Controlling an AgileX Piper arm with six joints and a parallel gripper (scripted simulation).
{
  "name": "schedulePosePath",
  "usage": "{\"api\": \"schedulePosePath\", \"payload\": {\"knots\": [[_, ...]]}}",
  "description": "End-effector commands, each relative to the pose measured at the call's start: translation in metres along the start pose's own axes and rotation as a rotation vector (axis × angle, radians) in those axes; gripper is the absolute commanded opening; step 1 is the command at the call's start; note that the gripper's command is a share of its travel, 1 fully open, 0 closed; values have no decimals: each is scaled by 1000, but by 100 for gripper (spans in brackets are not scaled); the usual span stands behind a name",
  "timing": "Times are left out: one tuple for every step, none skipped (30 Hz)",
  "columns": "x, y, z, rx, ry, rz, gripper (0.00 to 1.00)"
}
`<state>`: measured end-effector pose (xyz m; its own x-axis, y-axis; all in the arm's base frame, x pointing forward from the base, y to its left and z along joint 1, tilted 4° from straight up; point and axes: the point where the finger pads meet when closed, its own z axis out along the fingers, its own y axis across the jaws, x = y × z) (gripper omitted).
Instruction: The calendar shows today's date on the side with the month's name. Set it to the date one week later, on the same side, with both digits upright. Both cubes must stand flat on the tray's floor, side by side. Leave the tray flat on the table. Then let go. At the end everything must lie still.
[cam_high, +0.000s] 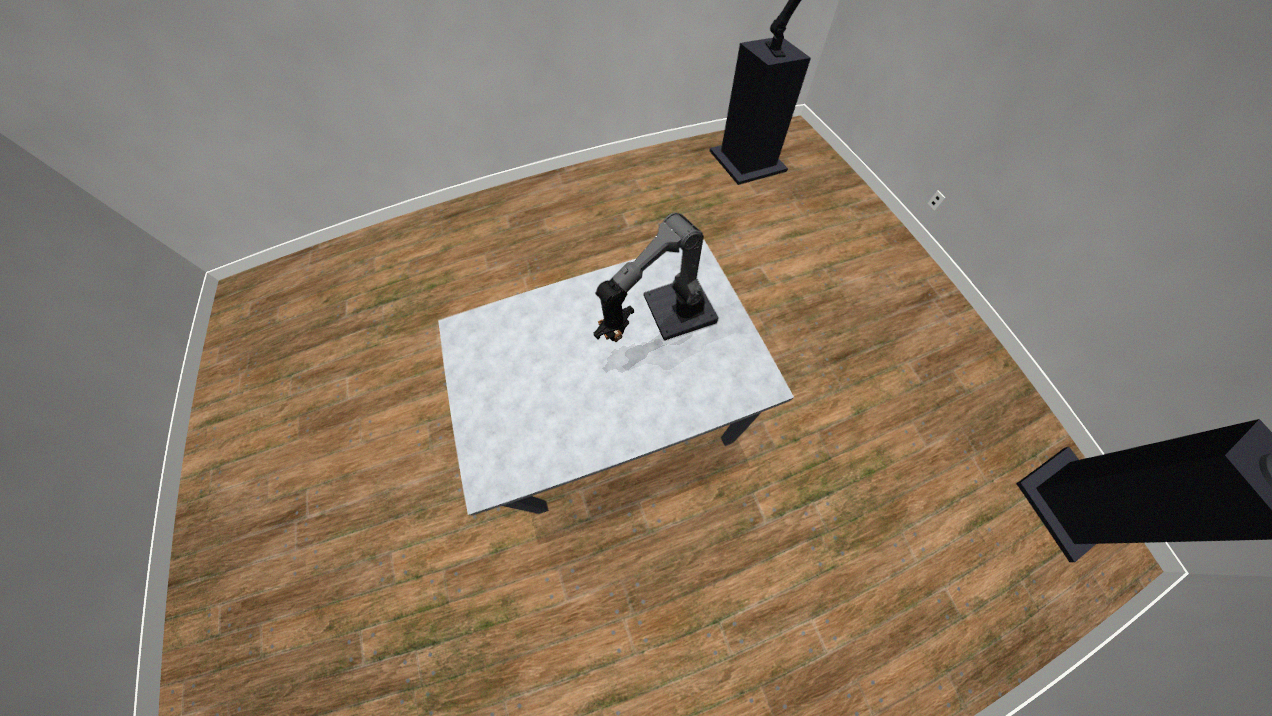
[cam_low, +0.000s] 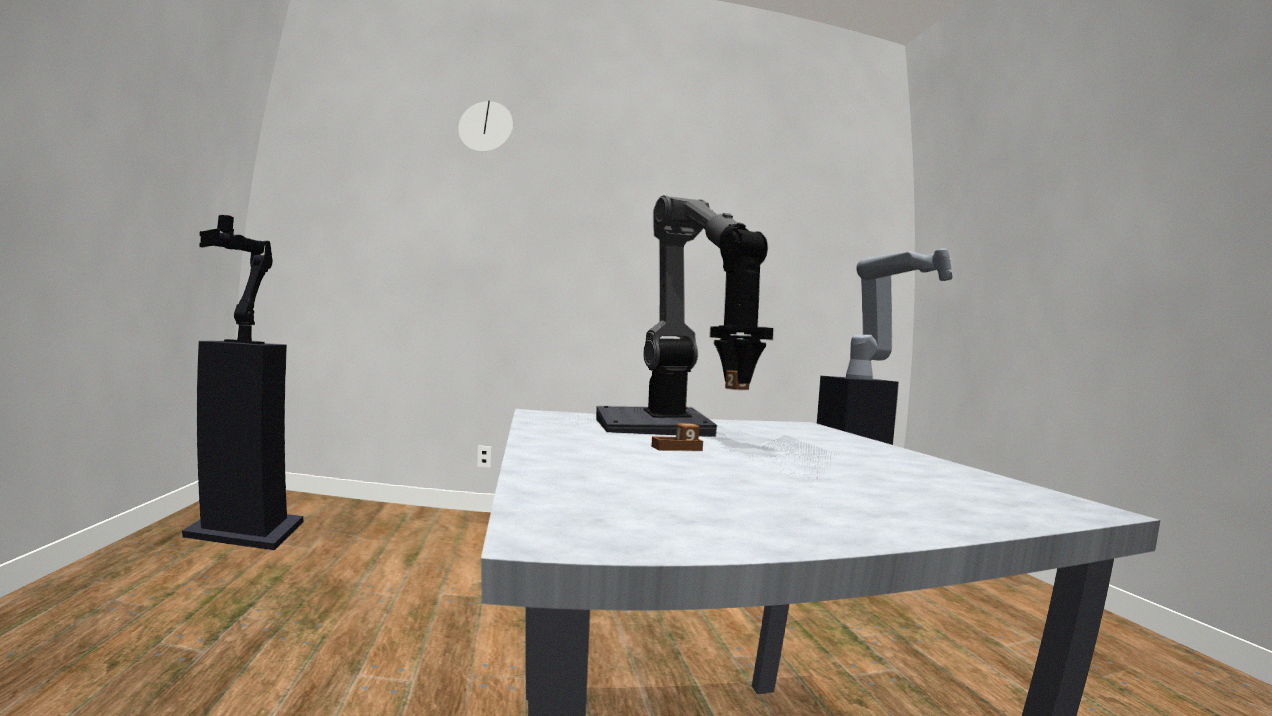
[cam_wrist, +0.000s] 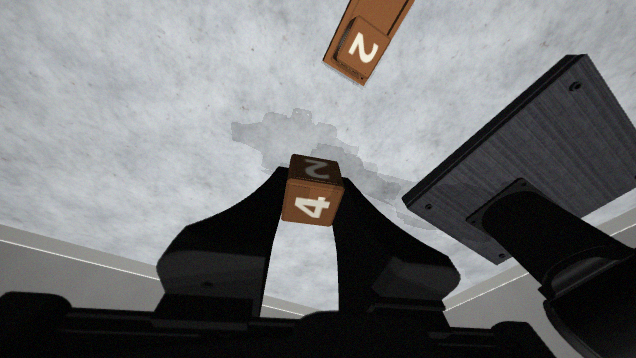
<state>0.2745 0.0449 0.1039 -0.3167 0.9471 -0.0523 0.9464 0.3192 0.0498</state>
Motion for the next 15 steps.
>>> {"api": "schedulePosePath", "payload": {"knots": [[3, 0, 2, 5, -7, 78, 34], [4, 0, 2, 5, -7, 106, 34], [5, 0, 2, 4, -7, 131, 34], [5, 0, 2, 4, -7, 131, 34], [5, 0, 2, 4, -7, 131, 34], [6, 0, 2, 4, -7, 154, 34], [7, 0, 2, 4, -7, 174, 34], [8, 0, 2, 4, -7, 192, 34], [8, 0, 2, 4, -7, 208, 34], [9, 0, 2, 4, -7, 222, 34], [9, 0, 2, 3, -7, 233, 34], [10, 0, 2, 3, -7, 242, 34], [10, 0, 2, 3, -7, 250, 34], [10, 0, 2, 3, -7, 255, 34], [10, 0, 2, 3, -7, 260, 34]]}}
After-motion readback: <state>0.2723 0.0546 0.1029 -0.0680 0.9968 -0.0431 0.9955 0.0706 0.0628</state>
